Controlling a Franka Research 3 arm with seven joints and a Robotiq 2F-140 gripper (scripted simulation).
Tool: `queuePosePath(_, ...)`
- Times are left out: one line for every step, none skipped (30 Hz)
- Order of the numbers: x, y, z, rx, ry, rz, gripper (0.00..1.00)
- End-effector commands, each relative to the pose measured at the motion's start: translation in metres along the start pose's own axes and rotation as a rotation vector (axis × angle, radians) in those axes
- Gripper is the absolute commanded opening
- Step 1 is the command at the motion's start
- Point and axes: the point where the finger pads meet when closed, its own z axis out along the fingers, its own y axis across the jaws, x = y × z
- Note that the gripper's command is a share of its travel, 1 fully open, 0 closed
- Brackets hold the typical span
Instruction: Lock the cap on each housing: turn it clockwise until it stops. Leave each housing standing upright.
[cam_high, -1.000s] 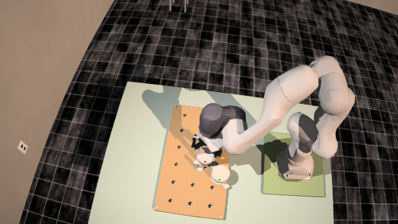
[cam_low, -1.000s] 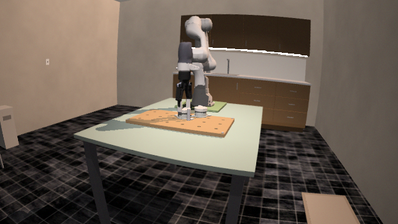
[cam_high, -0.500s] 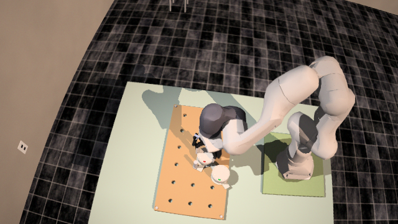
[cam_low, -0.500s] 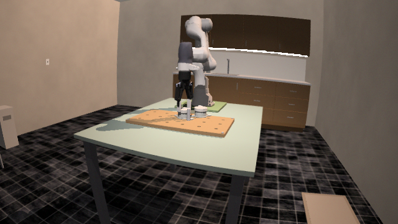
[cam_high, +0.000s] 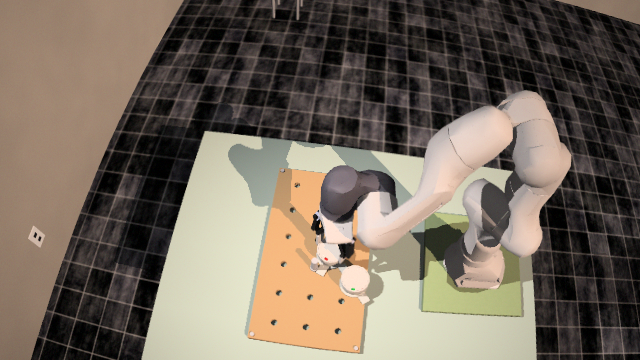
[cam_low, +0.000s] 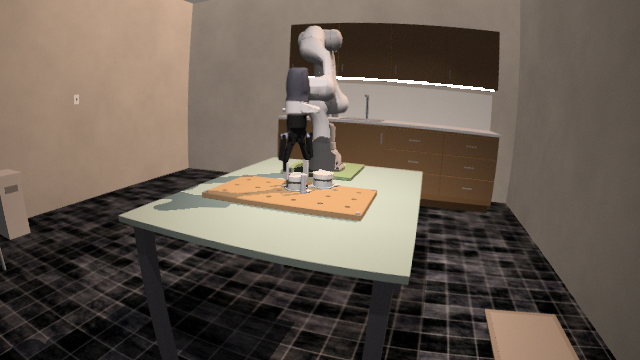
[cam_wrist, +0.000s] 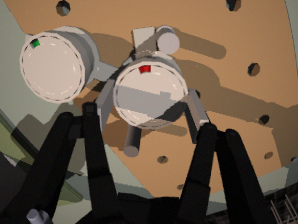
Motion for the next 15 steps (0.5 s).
queuePosePath(-0.0009,0.0003,0.0008,-0.014,-0.007,0.132,0.1)
queuePosePath(-0.0009,0.0003,0.0008,-0.014,-0.007,0.133,0.1)
queuePosePath(-0.0009,0.0003,0.0008,-0.014,-0.007,0.133,0.1)
queuePosePath(-0.0009,0.0003,0.0008,-0.014,-0.007,0.134,0.1)
queuePosePath(-0.0009,0.0003,0.0008,-0.014,-0.007,0.134,0.1)
queuePosePath(-0.0009,0.0003,0.0008,-0.014,-0.007,0.134,0.1)
queuePosePath(-0.0009,0.0003,0.0008,-0.014,-0.007,0.137,0.1)
queuePosePath(-0.0009,0.0003,0.0008,-0.014,-0.007,0.142,0.1)
queuePosePath(-0.0009,0.0003,0.0008,-0.014,-0.007,0.15,0.1)
queuePosePath(-0.0009,0.0003,0.0008,-0.014,-0.007,0.16,0.1)
queuePosePath(-0.0009,0.0003,0.0008,-0.014,-0.007,0.174,0.1)
queuePosePath(-0.0009,0.0003,0.0008,-0.014,-0.007,0.19,0.1)
queuePosePath(-0.0009,0.0003,0.0008,-0.014,-0.007,0.209,0.1)
queuePosePath(-0.0009,0.0003,0.0008,-0.014,-0.007,0.231,0.1)
queuePosePath(-0.0009,0.0003,0.0008,-0.014,-0.007,0.254,0.1)
